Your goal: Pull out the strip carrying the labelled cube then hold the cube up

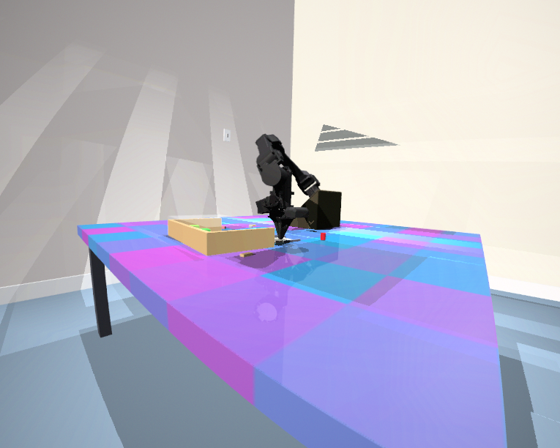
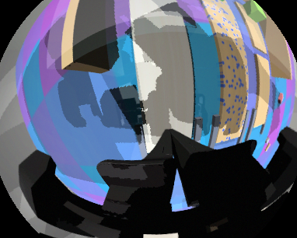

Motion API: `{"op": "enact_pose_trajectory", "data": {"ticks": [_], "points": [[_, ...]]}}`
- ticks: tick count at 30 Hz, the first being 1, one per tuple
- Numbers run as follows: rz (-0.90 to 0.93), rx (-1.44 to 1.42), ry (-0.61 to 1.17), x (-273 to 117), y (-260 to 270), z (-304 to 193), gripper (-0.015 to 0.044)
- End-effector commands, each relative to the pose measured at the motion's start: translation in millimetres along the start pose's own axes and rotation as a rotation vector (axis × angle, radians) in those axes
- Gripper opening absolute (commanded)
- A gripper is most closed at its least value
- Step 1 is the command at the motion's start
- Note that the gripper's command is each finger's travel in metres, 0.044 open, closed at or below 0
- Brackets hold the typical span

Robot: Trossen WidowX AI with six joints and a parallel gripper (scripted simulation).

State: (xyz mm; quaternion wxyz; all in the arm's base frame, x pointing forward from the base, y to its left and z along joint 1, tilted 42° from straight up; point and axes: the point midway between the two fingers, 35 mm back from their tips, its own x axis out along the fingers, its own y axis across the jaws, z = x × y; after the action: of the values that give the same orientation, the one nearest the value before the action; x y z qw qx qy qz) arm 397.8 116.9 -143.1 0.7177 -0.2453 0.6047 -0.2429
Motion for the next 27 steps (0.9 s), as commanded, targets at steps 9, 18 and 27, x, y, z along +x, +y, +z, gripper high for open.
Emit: {"op": "enact_pose_trajectory", "data": {"ticks": [9,18,27], "points": [[-0.002,0.000,-0.001,3.5,-0.3,0.6,0.0000],[-0.002,0.000,-0.001,4.4,-0.2,0.8,0.0000],[-0.002,0.000,-0.001,5.3,-0.2,1.0,0.0000]]}}
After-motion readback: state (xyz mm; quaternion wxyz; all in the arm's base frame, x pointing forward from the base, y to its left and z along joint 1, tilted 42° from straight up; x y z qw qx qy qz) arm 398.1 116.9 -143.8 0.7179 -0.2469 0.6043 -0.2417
